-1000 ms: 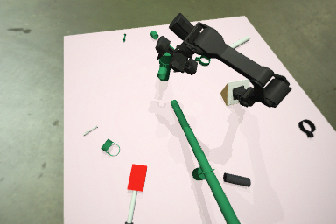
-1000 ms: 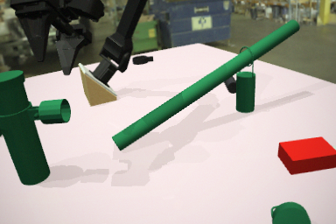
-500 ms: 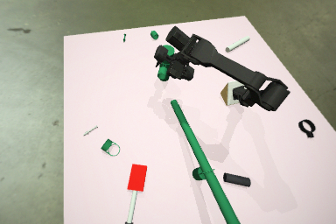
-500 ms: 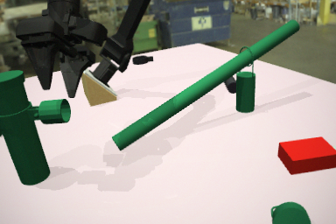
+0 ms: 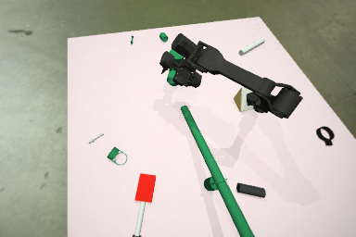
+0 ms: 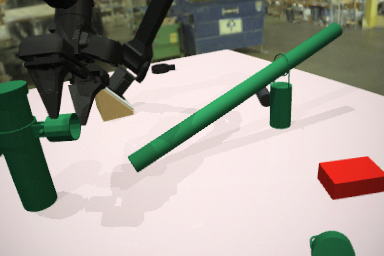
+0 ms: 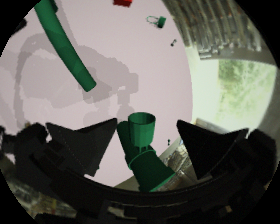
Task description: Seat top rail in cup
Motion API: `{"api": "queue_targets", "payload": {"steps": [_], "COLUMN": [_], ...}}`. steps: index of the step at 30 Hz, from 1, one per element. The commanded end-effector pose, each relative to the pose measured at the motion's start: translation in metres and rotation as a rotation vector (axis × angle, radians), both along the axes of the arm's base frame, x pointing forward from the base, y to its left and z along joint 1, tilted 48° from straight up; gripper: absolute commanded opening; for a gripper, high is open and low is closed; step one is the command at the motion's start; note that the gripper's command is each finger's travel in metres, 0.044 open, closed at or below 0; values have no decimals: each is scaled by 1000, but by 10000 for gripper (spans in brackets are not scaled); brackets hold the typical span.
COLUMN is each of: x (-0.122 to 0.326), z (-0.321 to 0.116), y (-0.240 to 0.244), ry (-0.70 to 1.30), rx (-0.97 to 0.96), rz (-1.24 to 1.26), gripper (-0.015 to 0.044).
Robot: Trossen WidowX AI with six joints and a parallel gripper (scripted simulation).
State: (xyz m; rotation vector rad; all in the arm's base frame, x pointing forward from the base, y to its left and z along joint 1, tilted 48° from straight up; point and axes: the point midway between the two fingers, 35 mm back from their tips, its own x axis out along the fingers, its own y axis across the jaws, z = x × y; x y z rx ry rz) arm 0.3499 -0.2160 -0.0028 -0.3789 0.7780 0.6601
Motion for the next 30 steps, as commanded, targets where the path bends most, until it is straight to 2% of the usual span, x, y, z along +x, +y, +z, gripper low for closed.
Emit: {"api": "queue_targets", "payload": {"steps": [1,26,30], "x": [1,16,16], "z": [-11,-33,-33], "y": [6,20,20], "ry": [16,13,13], "rx": [11,13,13], "rz": [0,0,0], "gripper": [440,440,335]}}
